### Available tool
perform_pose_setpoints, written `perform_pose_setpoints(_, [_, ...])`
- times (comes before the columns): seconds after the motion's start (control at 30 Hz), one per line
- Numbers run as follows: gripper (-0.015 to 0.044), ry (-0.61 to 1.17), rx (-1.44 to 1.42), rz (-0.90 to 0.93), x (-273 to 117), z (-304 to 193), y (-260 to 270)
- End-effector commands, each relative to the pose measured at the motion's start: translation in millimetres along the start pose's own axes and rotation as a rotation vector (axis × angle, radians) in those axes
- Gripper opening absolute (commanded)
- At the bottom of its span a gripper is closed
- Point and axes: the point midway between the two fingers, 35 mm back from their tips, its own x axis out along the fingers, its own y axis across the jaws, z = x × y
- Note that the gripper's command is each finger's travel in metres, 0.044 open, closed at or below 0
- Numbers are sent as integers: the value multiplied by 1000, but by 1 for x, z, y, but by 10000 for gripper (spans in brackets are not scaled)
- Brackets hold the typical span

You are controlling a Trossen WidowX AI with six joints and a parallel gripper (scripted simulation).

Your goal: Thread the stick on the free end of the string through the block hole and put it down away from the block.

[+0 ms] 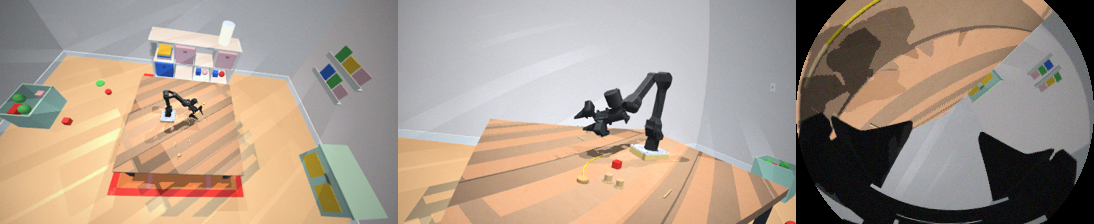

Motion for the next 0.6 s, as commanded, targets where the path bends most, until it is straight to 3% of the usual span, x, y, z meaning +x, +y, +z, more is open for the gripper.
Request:
perform_pose_setpoints(0.0, [426, 0, 0, 0, 0, 0, 0])
perform_pose_setpoints(0.1, [440, -49, -18, 10, -1, 10, -1])
perform_pose_setpoints(0.23, [440, -334, -117, 106, -17, 64, -1])
perform_pose_setpoints(0.43, [440, -736, -238, 376, -79, 122, 18])
perform_pose_setpoints(0.57, [440, -874, -275, 531, -115, 133, 29])
